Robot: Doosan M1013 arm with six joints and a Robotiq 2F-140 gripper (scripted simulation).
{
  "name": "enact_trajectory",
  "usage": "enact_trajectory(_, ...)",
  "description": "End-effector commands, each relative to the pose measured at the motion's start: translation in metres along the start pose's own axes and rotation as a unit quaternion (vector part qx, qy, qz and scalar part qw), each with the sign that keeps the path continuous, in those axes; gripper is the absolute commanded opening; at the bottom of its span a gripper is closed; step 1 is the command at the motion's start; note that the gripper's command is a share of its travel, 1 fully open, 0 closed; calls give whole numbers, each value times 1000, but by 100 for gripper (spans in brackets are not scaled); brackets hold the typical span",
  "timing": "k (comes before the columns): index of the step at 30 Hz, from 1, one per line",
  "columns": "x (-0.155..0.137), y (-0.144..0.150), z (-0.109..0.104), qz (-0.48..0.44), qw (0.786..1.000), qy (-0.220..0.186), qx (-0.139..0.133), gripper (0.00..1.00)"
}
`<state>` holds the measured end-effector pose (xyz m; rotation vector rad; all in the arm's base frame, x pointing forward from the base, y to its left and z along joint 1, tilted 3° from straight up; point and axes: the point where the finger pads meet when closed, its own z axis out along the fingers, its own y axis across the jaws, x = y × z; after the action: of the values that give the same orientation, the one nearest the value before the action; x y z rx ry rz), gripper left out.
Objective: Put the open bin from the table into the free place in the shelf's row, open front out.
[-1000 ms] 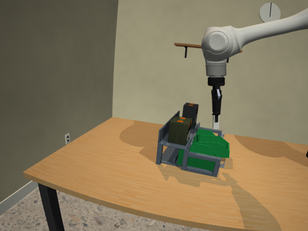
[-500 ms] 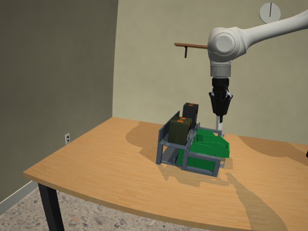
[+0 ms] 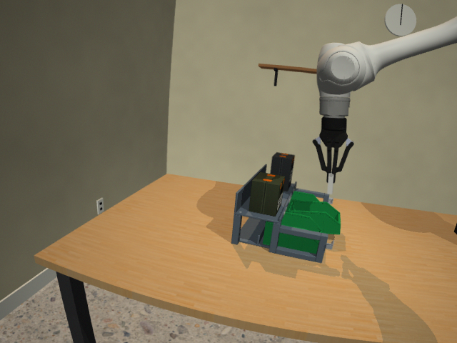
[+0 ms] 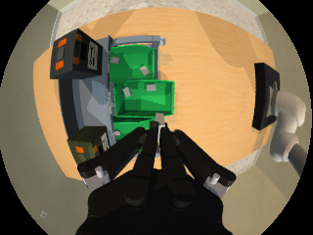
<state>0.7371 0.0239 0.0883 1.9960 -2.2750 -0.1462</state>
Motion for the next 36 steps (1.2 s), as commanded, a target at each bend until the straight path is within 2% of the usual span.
enact_trajectory(1, 4, 3, 1, -54, 999, -5, 3, 0)
enact_trajectory(2, 6, 5, 2, -103, 995, -5, 4, 0)
enact_trajectory(9, 10, 13, 4, -259, 966, -3, 10, 0)
enact_trajectory(16, 13, 21, 6, -408, 913, 0, 15, 0)
enact_trajectory(18, 13, 21, 6, -408, 913, 0, 15, 0)
enact_trajectory(19, 15, 24, 7, -455, 891, 1, 16, 0)
enact_trajectory(26, 18, 32, 9, -588, 809, 6, 20, 0)
enact_trajectory(33, 22, 41, 12, -708, 706, 13, 23, 0)
enact_trajectory(35, 22, 41, 12, -708, 706, 13, 23, 0)
enact_trajectory(36, 23, 43, 12, -741, 671, 15, 23, 0)
